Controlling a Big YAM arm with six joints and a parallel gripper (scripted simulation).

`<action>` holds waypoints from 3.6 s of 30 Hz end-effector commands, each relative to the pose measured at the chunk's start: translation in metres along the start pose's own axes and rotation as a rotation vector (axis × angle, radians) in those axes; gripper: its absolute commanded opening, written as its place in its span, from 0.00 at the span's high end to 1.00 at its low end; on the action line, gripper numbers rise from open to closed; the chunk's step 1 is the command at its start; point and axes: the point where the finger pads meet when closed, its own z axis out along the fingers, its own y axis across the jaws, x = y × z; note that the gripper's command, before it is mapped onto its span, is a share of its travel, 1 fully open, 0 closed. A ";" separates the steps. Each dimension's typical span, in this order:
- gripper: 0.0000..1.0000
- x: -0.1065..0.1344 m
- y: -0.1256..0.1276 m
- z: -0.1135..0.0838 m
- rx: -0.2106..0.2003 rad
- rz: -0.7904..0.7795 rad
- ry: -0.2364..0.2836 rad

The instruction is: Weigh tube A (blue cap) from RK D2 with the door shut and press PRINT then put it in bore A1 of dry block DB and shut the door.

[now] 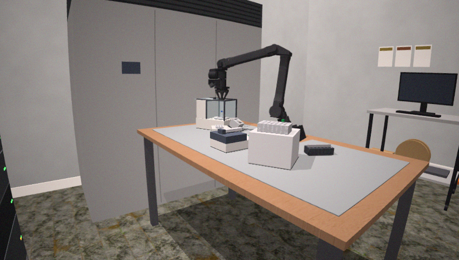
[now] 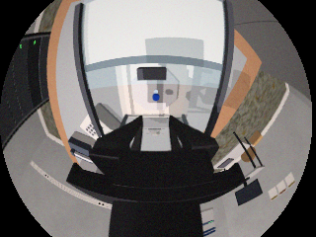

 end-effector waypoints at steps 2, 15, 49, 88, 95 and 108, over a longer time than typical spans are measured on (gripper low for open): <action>0.64 -0.003 -0.004 0.014 0.002 -0.001 0.007; 0.64 -0.003 -0.003 0.032 0.001 -0.003 0.007; 0.64 -0.001 -0.003 0.071 0.000 -0.005 0.011; 0.64 -0.002 -0.003 0.088 0.001 -0.003 0.008; 0.64 -0.001 -0.004 0.085 0.002 -0.003 0.016; 0.91 -0.001 -0.004 0.085 0.002 -0.002 0.016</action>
